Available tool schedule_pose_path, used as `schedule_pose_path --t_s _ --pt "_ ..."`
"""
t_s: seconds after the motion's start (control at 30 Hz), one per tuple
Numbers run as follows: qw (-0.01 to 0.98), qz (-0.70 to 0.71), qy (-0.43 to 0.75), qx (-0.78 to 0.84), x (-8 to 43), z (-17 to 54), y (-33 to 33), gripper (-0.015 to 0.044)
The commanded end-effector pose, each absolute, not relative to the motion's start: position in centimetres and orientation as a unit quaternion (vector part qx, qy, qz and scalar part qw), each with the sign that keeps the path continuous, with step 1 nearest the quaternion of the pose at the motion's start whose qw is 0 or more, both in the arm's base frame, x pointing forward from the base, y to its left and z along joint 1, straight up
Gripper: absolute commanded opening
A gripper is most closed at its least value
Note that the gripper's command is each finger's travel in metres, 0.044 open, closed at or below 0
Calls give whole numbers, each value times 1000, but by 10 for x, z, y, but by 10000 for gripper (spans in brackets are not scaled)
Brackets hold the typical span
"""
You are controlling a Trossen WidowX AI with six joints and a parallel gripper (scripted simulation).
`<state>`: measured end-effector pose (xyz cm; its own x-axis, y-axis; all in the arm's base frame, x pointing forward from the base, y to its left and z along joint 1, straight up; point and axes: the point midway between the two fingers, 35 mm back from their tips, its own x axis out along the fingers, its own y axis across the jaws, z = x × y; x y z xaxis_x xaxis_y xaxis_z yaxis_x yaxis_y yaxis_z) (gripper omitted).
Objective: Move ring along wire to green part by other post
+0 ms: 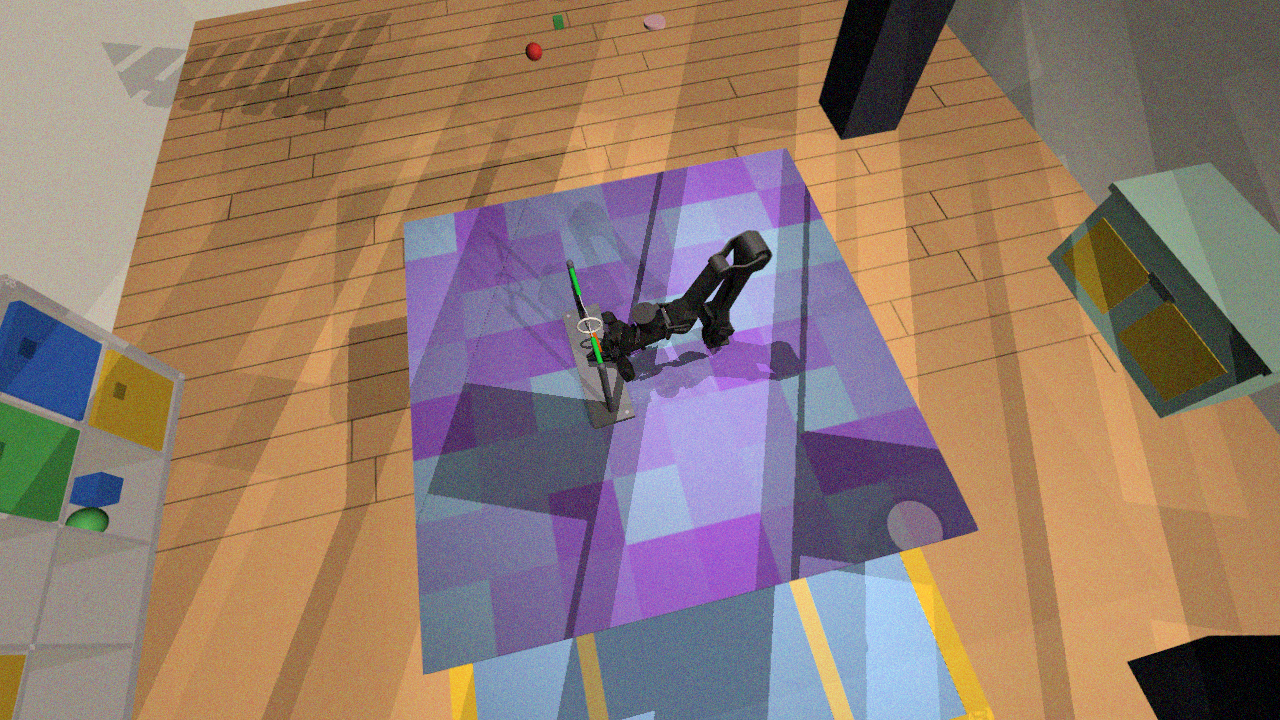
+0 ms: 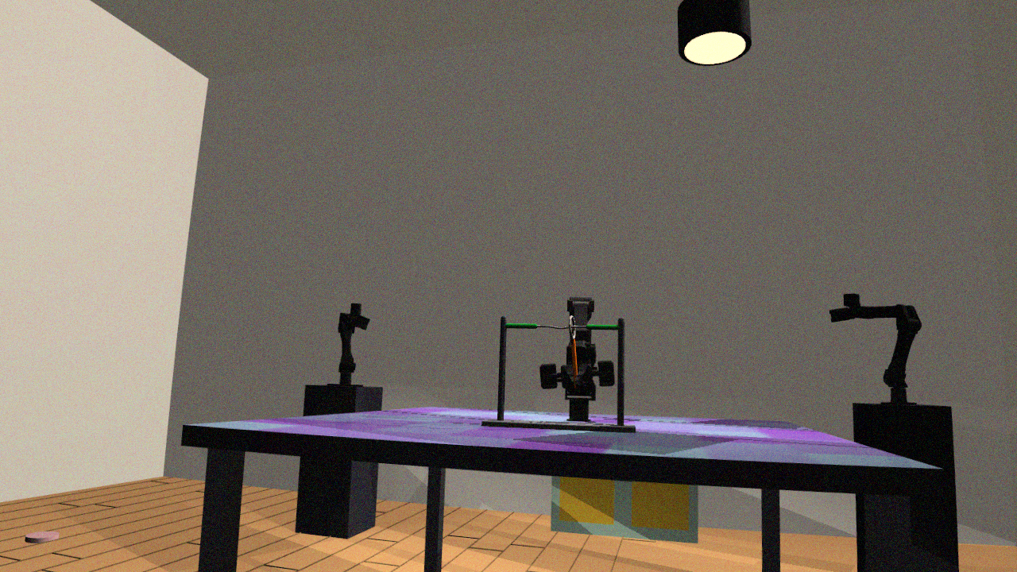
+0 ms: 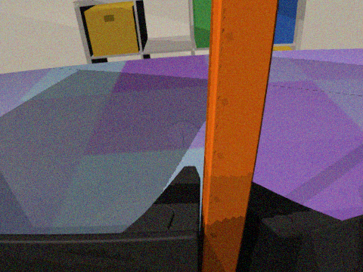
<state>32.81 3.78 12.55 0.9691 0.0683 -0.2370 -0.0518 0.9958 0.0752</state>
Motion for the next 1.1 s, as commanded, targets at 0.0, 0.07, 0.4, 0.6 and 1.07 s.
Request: schedule_pose_path --t_s 0.0,0.07,0.4,0.6,1.07 --pt "992 41 119 26 329 127 41 -150" --pt "992 46 118 22 329 127 42 -150" --pt "991 69 118 3 329 127 48 -150" --pt "990 78 117 -3 329 127 53 -150" --pt "989 87 117 -6 328 127 65 -150"
